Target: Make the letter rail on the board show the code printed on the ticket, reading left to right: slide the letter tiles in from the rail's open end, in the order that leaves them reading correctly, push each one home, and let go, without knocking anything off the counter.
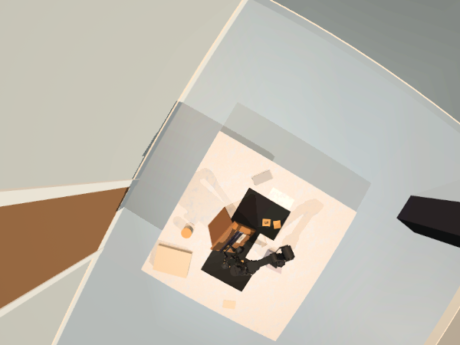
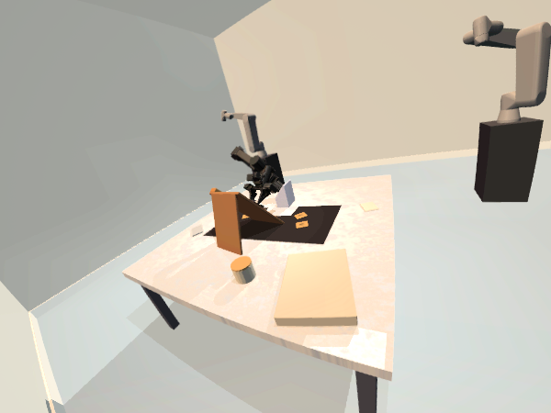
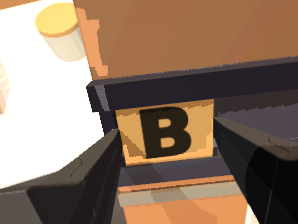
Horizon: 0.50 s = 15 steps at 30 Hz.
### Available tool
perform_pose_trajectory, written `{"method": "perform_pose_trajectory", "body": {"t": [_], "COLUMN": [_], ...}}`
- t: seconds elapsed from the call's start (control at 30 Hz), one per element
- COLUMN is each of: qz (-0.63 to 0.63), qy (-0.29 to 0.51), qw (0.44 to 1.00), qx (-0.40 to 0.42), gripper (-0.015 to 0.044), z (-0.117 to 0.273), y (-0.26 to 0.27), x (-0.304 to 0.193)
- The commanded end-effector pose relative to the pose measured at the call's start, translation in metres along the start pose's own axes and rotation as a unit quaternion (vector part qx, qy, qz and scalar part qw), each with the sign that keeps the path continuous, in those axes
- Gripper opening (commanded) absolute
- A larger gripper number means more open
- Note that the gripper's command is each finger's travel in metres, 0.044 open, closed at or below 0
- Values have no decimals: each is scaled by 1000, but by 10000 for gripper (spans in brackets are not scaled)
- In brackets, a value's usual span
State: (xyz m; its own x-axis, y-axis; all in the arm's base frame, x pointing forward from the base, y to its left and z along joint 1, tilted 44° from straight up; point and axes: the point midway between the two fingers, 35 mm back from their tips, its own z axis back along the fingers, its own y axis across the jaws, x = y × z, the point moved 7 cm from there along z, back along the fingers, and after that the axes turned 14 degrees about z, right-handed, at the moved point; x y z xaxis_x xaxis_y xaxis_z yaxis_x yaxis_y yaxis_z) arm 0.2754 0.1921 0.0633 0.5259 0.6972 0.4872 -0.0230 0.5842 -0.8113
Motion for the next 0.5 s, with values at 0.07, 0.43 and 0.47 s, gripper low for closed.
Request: {"method": "perform_pose_trajectory", "body": {"t": [0.07,0.43,0.47], "qz": [-3,-3,-3], "qy": [-3,-2,-2], "qw": [1000,1000,1000], "qx": [2,2,2], "gripper": [0,0,0], "z": [1,1,1], "y": [-5,-11,-12], "x": [0,-1,-1]}}
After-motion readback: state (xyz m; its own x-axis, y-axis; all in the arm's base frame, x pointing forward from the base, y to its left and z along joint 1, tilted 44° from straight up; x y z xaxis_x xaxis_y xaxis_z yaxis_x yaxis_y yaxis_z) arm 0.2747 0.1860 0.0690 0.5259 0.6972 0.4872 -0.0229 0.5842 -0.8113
